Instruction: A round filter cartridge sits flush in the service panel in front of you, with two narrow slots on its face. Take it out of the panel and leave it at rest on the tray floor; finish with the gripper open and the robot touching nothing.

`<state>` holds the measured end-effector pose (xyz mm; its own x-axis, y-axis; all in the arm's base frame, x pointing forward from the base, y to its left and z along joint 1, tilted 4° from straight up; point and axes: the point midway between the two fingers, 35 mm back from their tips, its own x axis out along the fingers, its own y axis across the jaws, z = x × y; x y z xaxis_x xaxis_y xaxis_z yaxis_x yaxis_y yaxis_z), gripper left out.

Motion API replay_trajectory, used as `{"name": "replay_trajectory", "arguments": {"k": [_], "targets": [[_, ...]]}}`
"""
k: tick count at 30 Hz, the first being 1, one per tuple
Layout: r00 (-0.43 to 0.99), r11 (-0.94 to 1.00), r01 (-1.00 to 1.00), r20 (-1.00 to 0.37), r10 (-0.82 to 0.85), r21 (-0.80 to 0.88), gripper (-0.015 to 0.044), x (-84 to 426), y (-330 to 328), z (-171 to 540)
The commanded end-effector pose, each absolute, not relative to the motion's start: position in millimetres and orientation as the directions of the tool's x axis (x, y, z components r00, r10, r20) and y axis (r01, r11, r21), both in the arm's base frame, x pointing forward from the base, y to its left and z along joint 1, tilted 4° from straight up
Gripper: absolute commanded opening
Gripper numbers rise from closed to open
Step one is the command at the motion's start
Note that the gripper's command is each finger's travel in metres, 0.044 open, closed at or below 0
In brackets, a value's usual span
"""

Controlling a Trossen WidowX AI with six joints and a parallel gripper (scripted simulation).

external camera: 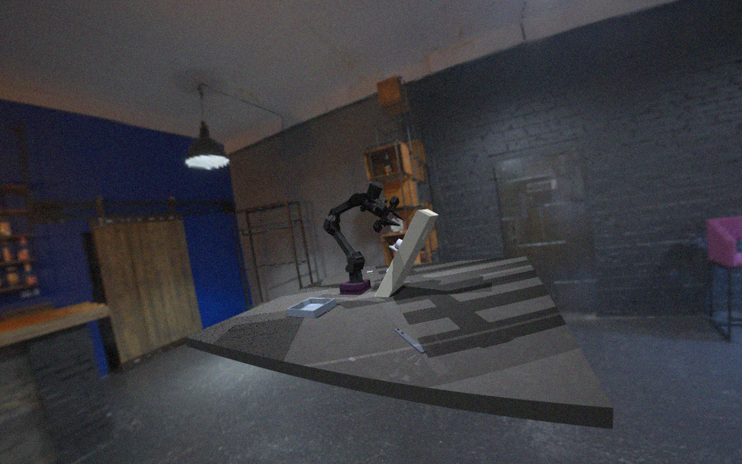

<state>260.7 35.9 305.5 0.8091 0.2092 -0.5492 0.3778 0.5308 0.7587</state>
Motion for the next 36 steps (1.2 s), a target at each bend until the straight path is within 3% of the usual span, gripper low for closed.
{"name": "replay_trajectory", "arguments": {"k": [1, 8, 12, 17, 21, 36], "targets": [[0.811, 0.53, 0.378, -0.548, 0.206, 0.759, 0.0221, 263, 34, 326], [0.814, 0.531, 0.37, -0.542, 0.21, 0.762, 0.0405, 260, 31, 381], [0.756, 0.723, 0.314, -0.623, 0.202, 0.615, 0.0305, 255, 32, 350], [0.616, 0.96, 0.06, -0.767, 0.18, 0.273, 0.0305, 239, 33, 290], [0.508, 0.979, -0.192, -0.847, 0.159, 0.069, 0.0305, 223, 33, 253], [0.503, 0.977, -0.206, -0.85, 0.158, 0.06, 0.0305, 229, 35, 242]]}}
